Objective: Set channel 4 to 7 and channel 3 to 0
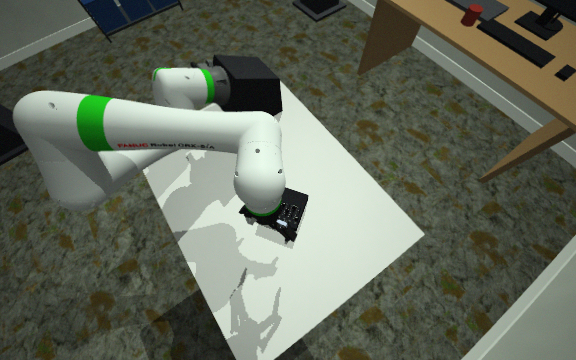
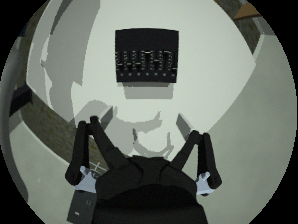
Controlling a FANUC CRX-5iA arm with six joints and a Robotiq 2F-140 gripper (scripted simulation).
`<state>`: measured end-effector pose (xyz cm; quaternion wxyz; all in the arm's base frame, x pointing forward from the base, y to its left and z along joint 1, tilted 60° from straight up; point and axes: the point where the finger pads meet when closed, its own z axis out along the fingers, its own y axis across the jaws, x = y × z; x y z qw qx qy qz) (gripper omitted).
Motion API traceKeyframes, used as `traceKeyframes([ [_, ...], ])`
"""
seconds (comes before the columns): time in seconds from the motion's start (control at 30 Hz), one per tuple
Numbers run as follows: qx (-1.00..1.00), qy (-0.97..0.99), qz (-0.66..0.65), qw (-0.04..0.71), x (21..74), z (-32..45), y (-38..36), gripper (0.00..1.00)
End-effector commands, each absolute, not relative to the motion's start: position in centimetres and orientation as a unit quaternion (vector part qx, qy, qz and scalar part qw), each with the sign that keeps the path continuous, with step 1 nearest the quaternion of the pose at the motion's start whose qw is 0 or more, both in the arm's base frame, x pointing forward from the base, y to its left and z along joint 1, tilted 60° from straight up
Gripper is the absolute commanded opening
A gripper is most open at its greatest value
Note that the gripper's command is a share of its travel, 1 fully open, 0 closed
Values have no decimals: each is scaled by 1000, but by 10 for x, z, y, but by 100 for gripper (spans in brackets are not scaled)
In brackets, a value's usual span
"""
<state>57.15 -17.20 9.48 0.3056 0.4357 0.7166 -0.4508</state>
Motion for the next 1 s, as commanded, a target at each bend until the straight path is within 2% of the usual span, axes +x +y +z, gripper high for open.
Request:
traceKeyframes([
  [0.0,436,717,-451,306,572,95,-172,100],
  [0.27,407,736,-460,284,567,89,-164,100],
  [0.4,294,798,-486,201,548,68,-131,100],
  [0.77,60,862,-501,47,504,30,-73,100],
  [0.83,60,862,-501,47,504,30,-73,100],
  [0.87,8,867,-497,7,503,30,-73,100],
  [0.97,8,867,-497,7,503,30,-73,100],
])
